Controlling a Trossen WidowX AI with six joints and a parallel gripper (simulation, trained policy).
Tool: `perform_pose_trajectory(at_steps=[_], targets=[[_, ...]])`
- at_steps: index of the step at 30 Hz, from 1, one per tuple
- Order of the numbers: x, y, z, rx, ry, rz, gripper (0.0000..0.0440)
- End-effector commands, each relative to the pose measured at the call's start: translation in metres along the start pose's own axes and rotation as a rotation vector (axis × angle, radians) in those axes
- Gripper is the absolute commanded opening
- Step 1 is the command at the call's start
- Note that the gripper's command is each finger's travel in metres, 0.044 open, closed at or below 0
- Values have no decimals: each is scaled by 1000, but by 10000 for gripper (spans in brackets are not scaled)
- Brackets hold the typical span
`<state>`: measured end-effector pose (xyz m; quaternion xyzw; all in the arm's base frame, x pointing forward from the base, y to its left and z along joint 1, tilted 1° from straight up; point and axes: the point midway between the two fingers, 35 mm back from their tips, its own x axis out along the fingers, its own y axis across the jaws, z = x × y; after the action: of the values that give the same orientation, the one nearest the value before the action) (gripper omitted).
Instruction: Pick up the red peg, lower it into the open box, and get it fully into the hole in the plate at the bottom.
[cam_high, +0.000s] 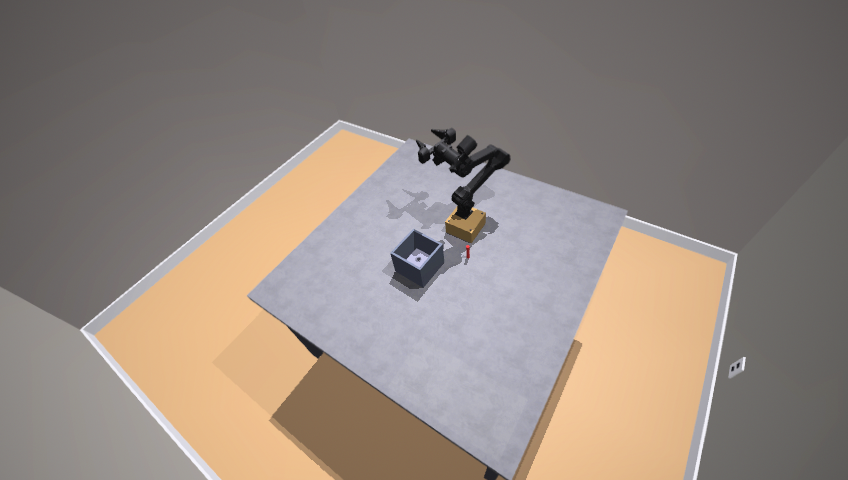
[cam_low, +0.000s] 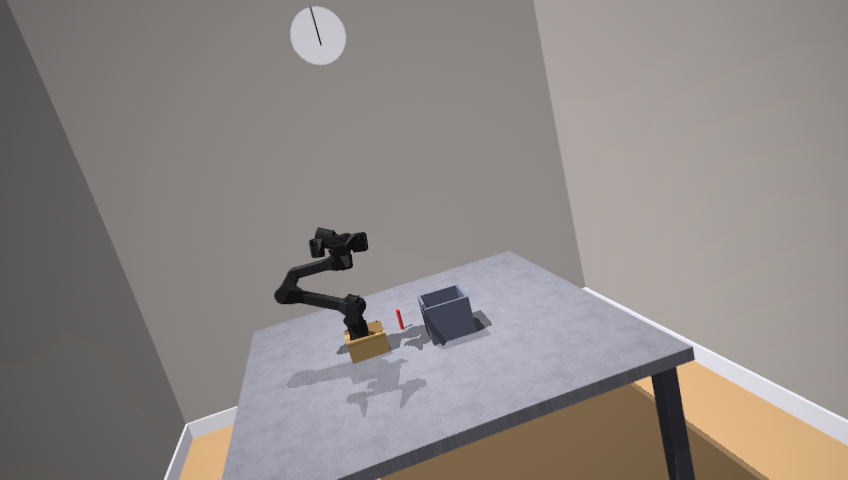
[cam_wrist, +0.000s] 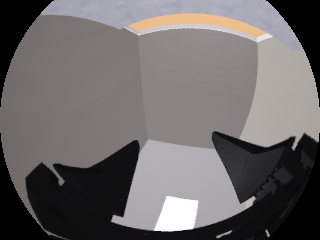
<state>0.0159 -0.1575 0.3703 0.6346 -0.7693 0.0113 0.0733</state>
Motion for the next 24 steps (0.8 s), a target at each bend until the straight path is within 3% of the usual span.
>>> perform_pose_trajectory(at_steps=[1,2,10,24], targets=[[0,-2,-4,1,15,-11,421],[0,-4,-8,1,31,-24,438],[-5,-27,-51,55,153,-188,440],[-43,-93,-108,148,293,-624,440]])
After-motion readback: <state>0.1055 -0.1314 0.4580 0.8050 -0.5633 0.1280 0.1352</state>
